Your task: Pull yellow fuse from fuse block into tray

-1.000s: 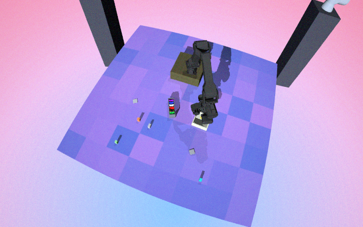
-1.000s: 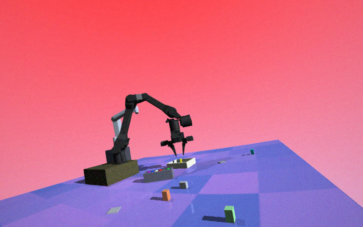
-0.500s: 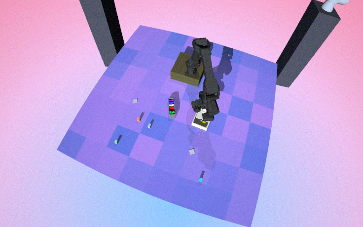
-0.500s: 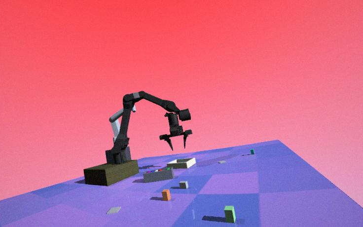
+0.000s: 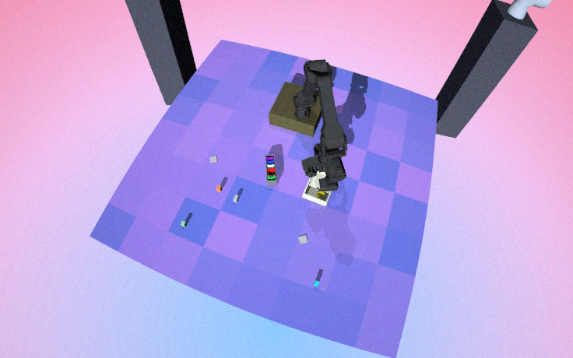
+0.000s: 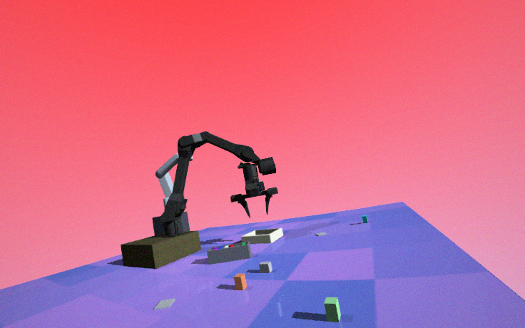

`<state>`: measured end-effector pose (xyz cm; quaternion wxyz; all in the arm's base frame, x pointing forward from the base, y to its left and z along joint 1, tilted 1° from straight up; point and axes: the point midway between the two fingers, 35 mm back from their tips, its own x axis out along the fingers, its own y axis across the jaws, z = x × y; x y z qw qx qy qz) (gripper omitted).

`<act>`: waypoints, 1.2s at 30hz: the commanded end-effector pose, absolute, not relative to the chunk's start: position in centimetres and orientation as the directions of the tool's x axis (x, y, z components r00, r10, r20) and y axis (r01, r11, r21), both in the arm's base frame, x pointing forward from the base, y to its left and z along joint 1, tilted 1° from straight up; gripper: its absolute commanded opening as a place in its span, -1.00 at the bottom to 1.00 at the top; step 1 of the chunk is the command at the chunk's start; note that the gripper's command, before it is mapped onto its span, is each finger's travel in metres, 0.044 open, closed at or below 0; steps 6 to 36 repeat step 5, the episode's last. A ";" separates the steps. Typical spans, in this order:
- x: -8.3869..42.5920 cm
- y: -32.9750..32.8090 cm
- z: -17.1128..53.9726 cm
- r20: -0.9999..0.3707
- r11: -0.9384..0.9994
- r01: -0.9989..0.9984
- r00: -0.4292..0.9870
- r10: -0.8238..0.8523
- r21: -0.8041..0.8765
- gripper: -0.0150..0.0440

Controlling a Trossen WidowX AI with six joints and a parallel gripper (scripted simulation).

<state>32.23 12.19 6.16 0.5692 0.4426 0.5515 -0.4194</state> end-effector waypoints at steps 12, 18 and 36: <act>32.2 12.2 6.2 -0.999 0.256 0.966 0.040 0.011 0.041 0.63; 32.2 12.2 6.2 -0.999 0.256 0.966 0.040 0.011 0.041 0.63; 32.2 12.2 6.2 -0.999 0.256 0.966 0.040 0.011 0.041 0.63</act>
